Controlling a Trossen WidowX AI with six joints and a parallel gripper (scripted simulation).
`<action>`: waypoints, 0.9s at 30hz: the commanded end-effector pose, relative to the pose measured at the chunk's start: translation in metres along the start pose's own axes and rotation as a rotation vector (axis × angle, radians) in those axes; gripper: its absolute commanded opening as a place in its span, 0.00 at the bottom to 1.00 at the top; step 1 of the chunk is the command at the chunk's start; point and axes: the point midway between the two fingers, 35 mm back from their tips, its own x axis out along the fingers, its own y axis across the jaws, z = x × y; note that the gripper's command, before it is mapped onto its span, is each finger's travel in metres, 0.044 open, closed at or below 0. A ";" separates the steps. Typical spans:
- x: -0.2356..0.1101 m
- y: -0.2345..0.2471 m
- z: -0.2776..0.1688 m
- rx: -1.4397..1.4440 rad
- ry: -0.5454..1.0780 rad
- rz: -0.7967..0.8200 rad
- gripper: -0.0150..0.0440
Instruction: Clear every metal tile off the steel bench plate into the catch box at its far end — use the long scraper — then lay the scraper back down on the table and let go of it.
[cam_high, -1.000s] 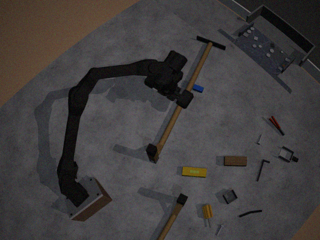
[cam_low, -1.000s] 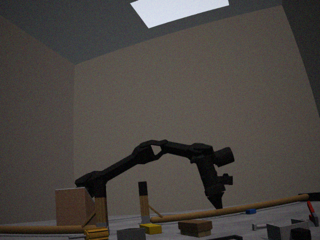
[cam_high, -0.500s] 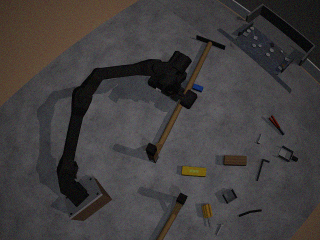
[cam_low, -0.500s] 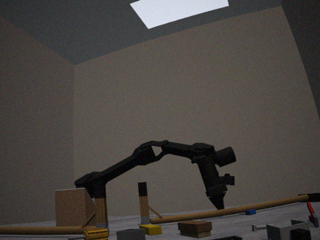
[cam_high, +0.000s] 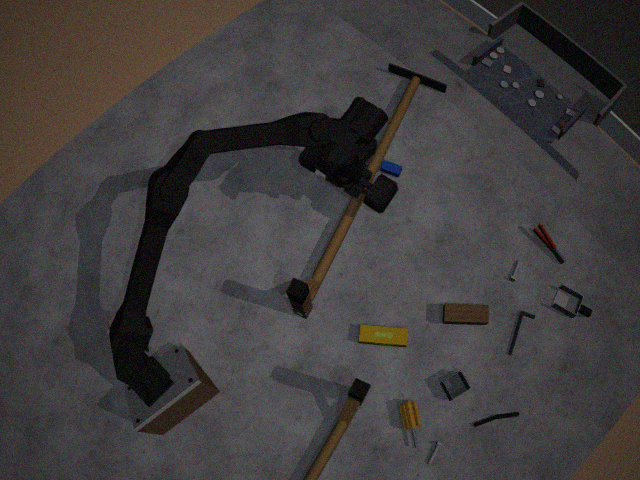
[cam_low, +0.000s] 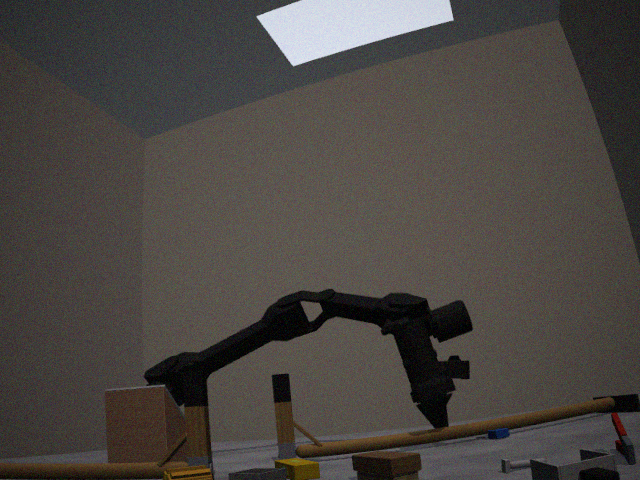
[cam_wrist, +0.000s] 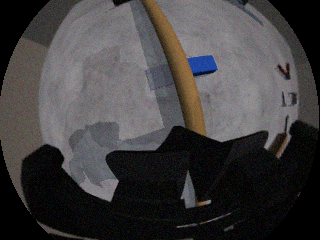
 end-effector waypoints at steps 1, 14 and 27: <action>-0.001 -0.004 0.003 -0.005 -0.004 0.003 0.25; 0.000 -0.017 0.005 -0.006 -0.004 0.002 0.25; 0.001 -0.030 0.007 -0.006 -0.004 0.002 0.25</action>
